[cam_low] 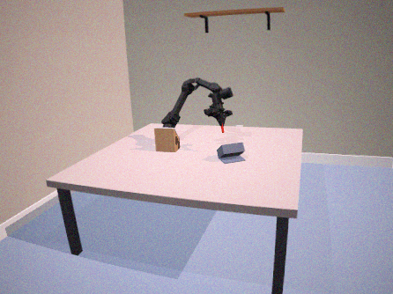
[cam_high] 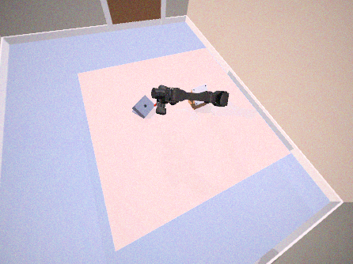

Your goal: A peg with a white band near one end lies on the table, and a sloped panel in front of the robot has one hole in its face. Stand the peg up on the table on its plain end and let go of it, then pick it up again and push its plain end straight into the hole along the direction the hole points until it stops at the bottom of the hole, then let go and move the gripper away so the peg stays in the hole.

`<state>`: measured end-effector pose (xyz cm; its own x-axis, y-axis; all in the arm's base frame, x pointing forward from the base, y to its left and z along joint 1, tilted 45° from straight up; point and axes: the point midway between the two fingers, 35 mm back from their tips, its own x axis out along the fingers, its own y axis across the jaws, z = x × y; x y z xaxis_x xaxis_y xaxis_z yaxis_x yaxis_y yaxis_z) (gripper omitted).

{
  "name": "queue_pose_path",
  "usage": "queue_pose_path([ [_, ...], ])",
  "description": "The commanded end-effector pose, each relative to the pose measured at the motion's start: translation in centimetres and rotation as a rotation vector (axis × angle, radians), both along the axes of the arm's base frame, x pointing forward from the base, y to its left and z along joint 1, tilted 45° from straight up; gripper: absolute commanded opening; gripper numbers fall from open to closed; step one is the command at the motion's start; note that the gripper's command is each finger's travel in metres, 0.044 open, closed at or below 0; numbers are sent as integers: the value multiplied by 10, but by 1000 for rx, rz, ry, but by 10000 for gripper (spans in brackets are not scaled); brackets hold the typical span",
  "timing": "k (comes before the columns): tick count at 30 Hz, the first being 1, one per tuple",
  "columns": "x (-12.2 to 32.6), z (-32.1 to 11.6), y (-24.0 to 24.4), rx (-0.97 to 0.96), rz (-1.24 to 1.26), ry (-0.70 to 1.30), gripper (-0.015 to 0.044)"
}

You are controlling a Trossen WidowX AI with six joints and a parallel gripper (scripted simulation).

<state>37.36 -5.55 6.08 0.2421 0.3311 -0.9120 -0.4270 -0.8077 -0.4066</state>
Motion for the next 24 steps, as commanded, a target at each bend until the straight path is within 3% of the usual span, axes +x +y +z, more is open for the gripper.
queue_pose_path([
  [1,8,-3,-6,-17,-16,-8,0],
  [24,29,-35,-8,-42,-40,-22,0],
])
